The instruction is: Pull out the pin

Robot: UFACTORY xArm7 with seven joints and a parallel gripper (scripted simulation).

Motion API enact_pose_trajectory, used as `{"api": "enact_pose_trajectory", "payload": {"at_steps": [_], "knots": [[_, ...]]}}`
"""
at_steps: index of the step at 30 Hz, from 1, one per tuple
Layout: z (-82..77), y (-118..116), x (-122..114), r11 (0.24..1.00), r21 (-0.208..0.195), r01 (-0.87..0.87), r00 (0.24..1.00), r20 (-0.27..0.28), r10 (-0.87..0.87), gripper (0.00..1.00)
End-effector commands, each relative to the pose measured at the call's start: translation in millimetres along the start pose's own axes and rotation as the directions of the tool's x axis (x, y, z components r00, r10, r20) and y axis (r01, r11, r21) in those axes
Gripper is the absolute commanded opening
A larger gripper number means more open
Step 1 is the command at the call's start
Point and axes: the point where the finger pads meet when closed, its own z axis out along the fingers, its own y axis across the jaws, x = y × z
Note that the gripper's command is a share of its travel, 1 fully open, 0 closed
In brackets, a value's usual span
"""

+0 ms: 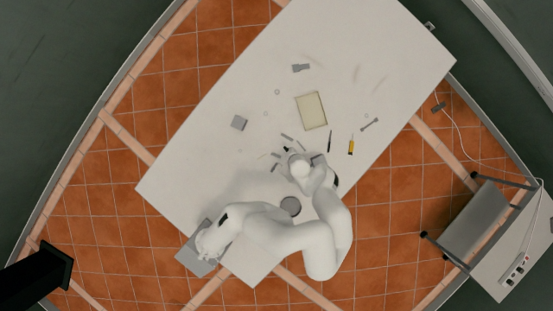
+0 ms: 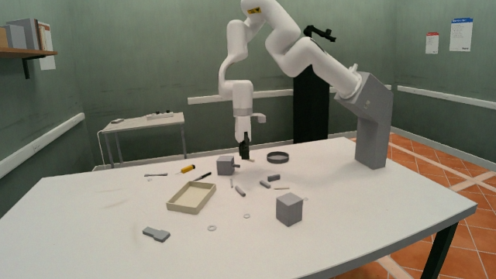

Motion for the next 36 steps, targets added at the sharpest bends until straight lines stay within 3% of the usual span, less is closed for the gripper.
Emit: {"api": "enact_pose_trajectory", "payload": {"at_steps": [1,36], "knots": [[0.0,0,1,1.000,-0.002,0.003,1.000,-0.003,-0.003,0.47],[3.4,0,17,1.000,-0.019,0.016,0.999,-0.047,-0.017,0.47]]}}
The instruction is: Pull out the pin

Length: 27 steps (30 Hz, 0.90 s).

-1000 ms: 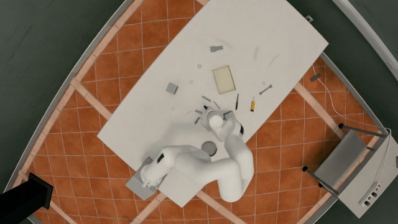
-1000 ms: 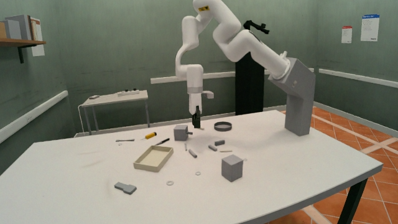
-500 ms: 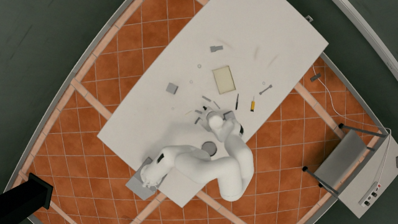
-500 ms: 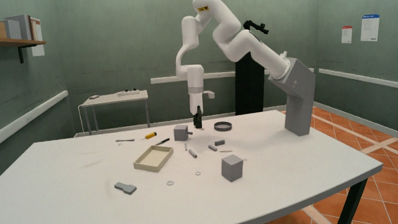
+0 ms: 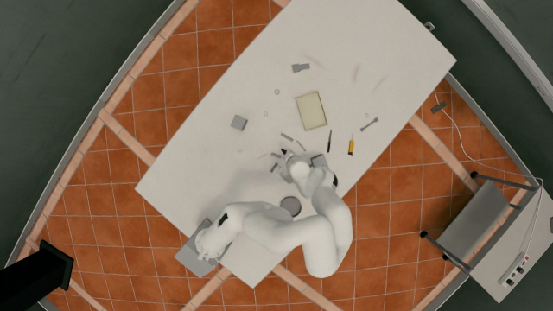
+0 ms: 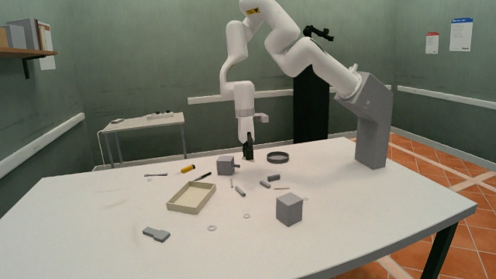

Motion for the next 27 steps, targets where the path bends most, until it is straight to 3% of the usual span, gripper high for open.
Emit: {"api": "enact_pose_trajectory", "payload": {"at_steps": [1,27], "knots": [[0.1,0,1,1.000,-0.001,0.000,1.000,-0.003,0.000,0.47],[3.4,-3,15,1.000,-0.010,-0.008,0.999,-0.044,0.008,0.47]]}}
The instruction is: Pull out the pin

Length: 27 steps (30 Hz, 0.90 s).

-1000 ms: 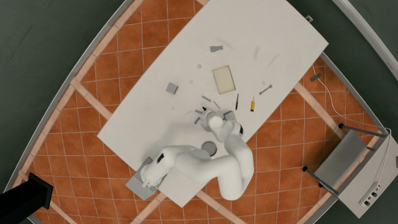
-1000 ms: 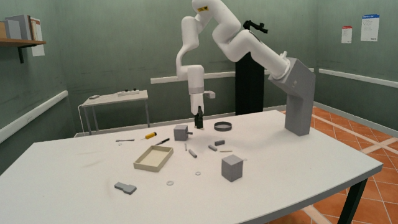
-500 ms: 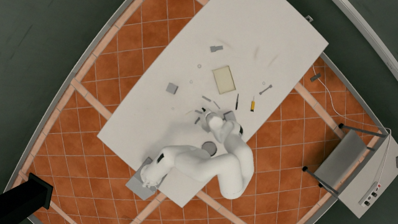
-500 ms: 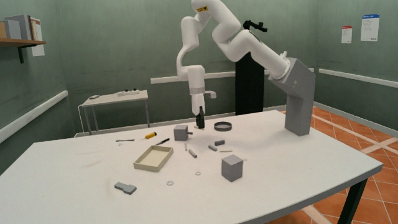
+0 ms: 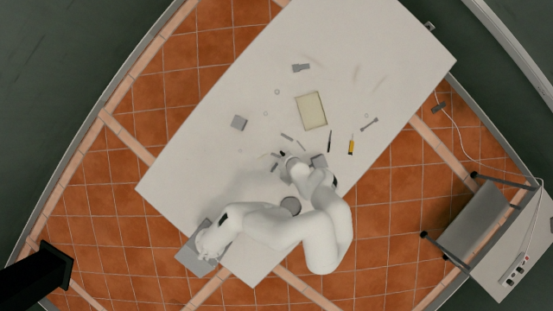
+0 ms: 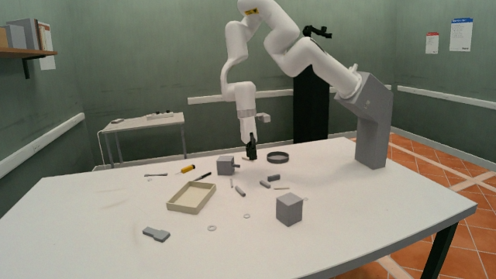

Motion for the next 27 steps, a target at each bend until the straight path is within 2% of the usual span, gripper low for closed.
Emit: {"api": "enact_pose_trajectory", "payload": {"at_steps": [1,27], "knots": [[0.3,-1,2,1.000,-0.001,-0.002,1.000,-0.005,0.002,0.47],[3.0,-4,13,1.000,-0.006,-0.017,0.999,-0.039,0.017,0.47]]}}
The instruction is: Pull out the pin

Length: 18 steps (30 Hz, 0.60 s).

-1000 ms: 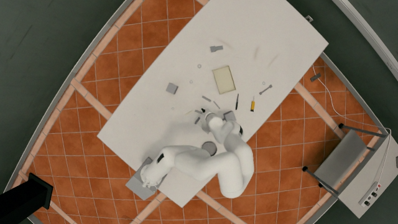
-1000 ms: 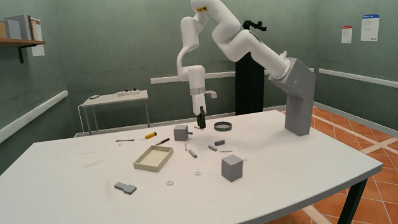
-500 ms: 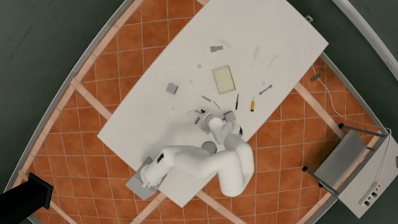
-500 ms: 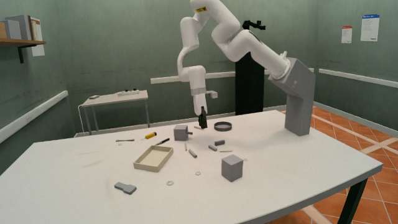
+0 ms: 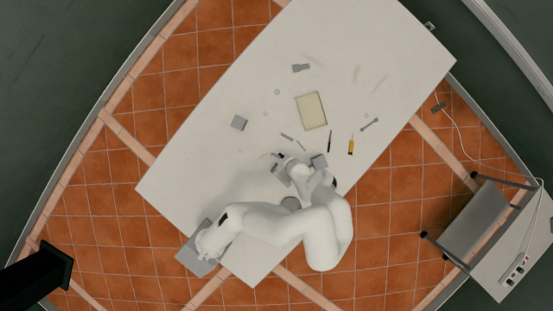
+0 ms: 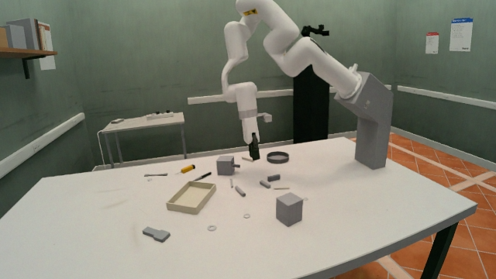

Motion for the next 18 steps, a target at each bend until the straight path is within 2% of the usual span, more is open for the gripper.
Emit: {"api": "enact_pose_trajectory", "payload": {"at_steps": [1,18], "knots": [[0.0,-0.5,0.7,1.000,-0.001,-0.002,1.000,-0.002,0.002,0.47],[1.5,-2.9,6.6,1.000,-0.002,-0.012,1.000,-0.020,0.012,0.47]]}}
